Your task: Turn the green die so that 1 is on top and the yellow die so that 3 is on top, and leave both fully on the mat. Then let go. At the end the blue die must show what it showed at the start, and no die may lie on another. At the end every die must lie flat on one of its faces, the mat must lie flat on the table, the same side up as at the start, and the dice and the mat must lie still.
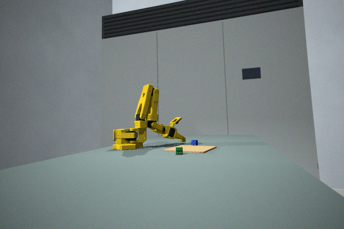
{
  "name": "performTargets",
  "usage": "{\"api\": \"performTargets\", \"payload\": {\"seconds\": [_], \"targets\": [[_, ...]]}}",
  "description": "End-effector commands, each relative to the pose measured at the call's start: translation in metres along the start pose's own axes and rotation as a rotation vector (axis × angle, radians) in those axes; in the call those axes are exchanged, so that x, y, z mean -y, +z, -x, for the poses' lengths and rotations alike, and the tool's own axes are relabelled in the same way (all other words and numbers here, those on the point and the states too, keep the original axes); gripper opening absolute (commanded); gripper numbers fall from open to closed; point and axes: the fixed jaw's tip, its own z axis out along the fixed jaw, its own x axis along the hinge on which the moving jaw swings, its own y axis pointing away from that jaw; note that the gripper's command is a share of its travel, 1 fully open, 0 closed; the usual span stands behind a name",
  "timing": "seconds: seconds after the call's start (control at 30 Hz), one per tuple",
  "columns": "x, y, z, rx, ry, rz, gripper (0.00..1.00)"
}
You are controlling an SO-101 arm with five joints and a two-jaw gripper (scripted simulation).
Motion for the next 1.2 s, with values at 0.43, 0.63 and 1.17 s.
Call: {"api": "performTargets", "payload": {"seconds": [0.43, 0.63, 1.17], "targets": [[0.0023, 0.0038, 0.0026, 0.040, -0.004, -0.009, 0.00], [0.0023, 0.0040, 0.0022, 0.040, -0.004, -0.009, 0.00], [0.0023, 0.0045, 0.0012, 0.040, -0.004, -0.009, 0.00]]}}
